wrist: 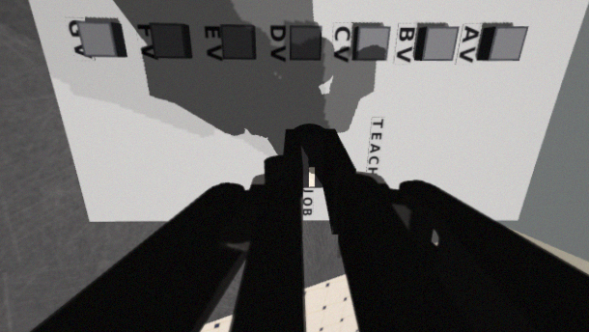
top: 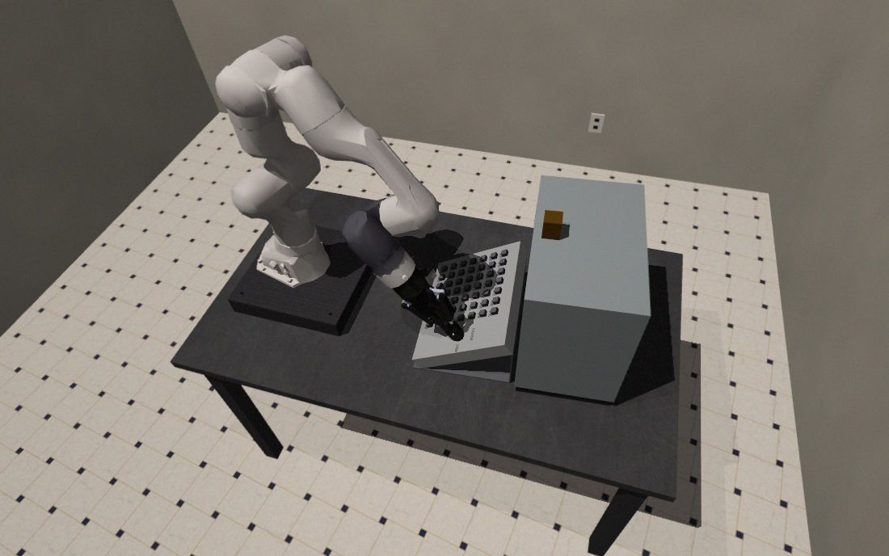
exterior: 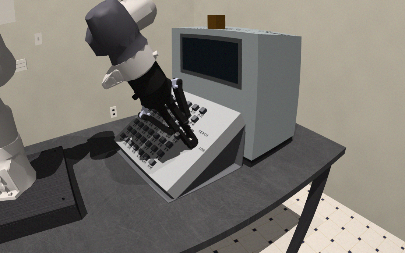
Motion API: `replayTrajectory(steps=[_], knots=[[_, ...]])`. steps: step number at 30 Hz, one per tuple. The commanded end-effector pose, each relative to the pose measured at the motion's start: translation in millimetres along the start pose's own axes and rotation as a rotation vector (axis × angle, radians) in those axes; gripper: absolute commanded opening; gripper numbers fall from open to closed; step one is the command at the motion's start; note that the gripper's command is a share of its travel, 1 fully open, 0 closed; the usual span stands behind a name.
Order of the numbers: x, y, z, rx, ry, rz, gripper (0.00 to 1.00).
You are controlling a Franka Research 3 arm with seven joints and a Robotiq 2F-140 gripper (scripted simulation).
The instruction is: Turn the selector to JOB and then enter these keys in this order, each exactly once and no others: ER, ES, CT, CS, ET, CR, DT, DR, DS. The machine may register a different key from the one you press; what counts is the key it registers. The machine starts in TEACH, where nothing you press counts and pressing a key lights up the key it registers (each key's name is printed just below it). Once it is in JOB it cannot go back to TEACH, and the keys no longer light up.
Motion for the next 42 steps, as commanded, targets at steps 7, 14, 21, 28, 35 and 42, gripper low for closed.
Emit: replayTrajectory(steps=[7,14,21,28,35,42], knots=[[-0.7,0.5,0.9,-0.079,-0.024,0.012,0.1],[-0.7,0.5,0.9,-0.079,-0.024,0.012,0.1],[-0.7,0.5,0.9,-0.079,-0.024,0.012,0.1],[-0.7,0.5,0.9,-0.079,-0.024,0.012,0.1],[-0.7,0.5,0.9,-0.079,-0.024,0.012,0.1],[-0.7,0.5,0.9,-0.079,-0.024,0.012,0.4]])
Point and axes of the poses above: the point where the finger pads meet when closed, its own x axis back along the fingers, its own z axis across the jaws, y = z × x, the point moved 1 cm from there along x, back along the fingers, and after that the axes turned 7 degrees about x, right-handed, at the moved point
